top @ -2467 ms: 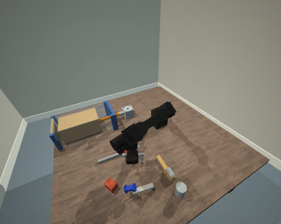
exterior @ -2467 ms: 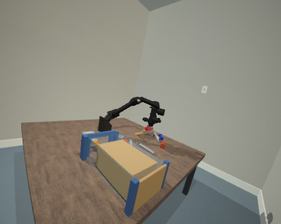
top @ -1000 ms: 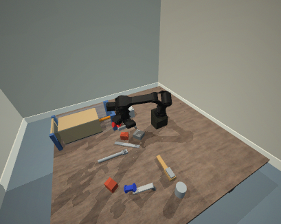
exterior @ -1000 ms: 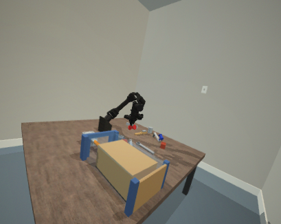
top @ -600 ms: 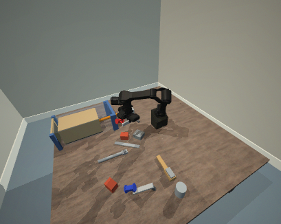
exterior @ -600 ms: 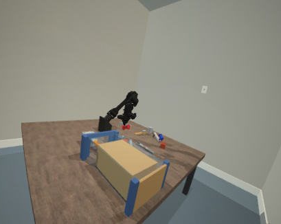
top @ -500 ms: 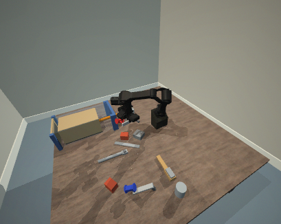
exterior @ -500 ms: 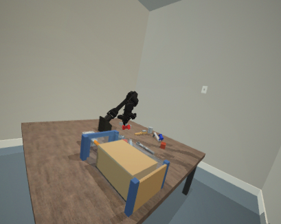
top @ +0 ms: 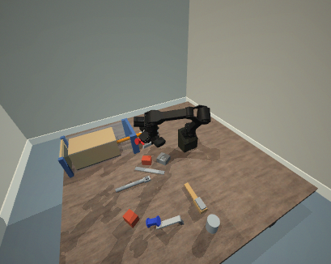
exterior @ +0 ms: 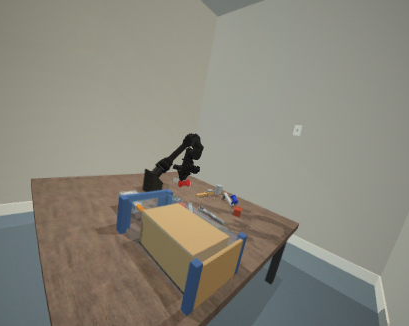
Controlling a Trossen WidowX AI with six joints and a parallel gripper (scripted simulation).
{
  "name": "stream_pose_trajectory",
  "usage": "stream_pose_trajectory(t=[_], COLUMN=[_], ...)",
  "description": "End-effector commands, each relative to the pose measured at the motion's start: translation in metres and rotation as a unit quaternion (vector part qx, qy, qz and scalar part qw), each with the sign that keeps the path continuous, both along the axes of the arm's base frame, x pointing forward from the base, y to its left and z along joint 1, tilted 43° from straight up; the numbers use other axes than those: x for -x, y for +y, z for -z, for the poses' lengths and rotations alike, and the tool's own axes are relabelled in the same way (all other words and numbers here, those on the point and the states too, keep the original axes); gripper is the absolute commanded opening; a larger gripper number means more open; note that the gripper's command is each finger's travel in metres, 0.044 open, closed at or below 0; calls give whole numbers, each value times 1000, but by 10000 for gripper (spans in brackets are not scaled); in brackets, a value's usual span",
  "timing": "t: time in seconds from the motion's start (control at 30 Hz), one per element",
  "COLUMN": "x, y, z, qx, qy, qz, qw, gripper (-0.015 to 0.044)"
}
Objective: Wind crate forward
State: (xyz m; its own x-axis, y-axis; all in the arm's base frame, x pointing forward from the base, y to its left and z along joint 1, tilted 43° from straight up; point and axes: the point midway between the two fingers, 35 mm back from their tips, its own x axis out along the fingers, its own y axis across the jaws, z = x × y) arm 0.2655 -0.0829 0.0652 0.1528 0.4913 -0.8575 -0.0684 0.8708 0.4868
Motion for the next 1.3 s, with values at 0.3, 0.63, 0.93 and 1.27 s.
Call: stream_pose_trajectory(t=[0.3, 0.63, 0.93, 1.27], x=[0, 0, 0, 0], y=[0, 0, 0, 1], z=[-1, -1, -1, -1], qx=[111, 184, 261, 332], qy=[-1, -1, -2, -3], qz=[22, 35, 49, 63], qw=[994, 982, 964, 941], gripper=[0, 0, 0, 0])
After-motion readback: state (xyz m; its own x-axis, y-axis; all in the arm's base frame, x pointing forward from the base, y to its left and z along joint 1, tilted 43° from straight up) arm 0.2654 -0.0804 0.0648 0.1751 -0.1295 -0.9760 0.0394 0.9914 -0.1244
